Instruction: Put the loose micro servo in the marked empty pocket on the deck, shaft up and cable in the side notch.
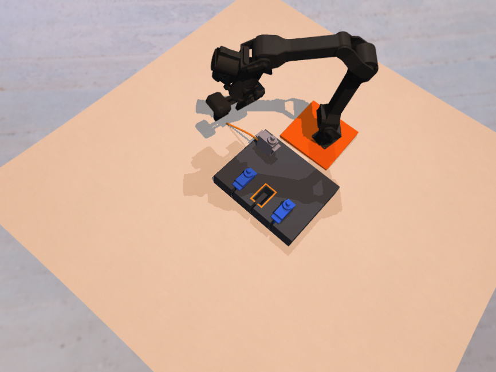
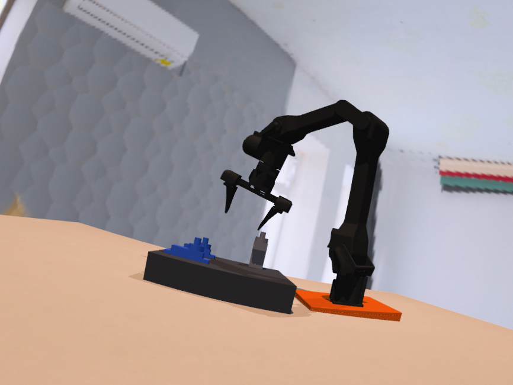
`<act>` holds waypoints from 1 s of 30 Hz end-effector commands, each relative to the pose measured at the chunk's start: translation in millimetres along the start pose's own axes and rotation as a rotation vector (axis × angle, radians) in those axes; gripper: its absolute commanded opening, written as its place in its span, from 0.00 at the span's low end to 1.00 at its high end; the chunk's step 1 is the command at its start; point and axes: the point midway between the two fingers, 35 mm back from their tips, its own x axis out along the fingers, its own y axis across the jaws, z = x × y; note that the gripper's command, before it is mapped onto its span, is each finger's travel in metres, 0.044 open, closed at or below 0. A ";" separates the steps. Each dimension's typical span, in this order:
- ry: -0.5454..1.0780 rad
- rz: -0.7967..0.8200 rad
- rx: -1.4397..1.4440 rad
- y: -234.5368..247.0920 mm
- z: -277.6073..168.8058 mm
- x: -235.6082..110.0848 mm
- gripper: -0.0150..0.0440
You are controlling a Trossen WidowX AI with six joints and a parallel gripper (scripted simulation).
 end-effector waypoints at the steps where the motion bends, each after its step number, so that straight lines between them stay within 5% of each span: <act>1: 0.074 -0.086 -0.013 -15.7 -39.7 -8.8 1.00; 8: 0.188 -0.254 -0.053 -51.2 -100.7 -28.3 1.00; 30: 0.190 -0.258 -0.054 -60.3 -108.6 5.0 1.00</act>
